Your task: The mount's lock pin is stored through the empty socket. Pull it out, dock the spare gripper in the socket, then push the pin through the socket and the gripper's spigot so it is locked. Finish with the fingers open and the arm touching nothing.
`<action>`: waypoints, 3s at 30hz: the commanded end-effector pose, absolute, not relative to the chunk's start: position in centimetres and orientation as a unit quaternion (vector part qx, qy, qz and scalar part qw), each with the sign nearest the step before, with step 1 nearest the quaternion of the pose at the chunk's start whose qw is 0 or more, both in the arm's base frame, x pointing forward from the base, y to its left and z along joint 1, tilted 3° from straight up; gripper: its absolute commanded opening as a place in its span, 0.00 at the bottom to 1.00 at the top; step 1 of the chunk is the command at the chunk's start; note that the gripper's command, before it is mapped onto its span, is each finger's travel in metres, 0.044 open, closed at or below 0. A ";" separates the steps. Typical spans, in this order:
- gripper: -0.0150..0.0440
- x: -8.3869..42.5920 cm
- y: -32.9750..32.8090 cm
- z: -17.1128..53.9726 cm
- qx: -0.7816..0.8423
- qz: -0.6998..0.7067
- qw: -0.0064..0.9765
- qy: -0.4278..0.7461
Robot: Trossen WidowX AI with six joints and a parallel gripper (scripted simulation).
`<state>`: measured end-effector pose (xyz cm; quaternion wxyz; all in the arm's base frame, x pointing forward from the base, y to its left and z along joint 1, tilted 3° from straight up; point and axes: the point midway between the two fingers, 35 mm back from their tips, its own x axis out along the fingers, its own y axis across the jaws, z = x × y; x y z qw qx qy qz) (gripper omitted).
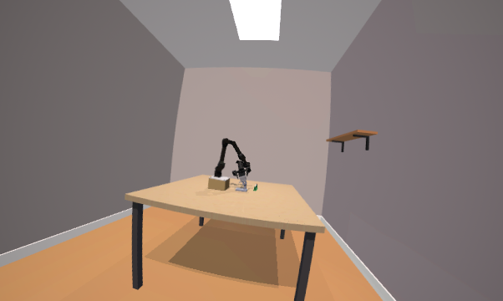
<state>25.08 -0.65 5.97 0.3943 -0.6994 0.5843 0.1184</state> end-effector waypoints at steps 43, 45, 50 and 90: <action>1.00 21.1 -0.8 15.6 -0.713 0.136 0.346 0.595; 1.00 21.1 -0.8 16.1 -0.713 0.137 0.344 0.595; 1.00 21.0 -0.8 16.3 -0.715 0.139 0.338 0.596; 0.56 39.5 9.4 9.3 -0.545 0.373 0.474 0.583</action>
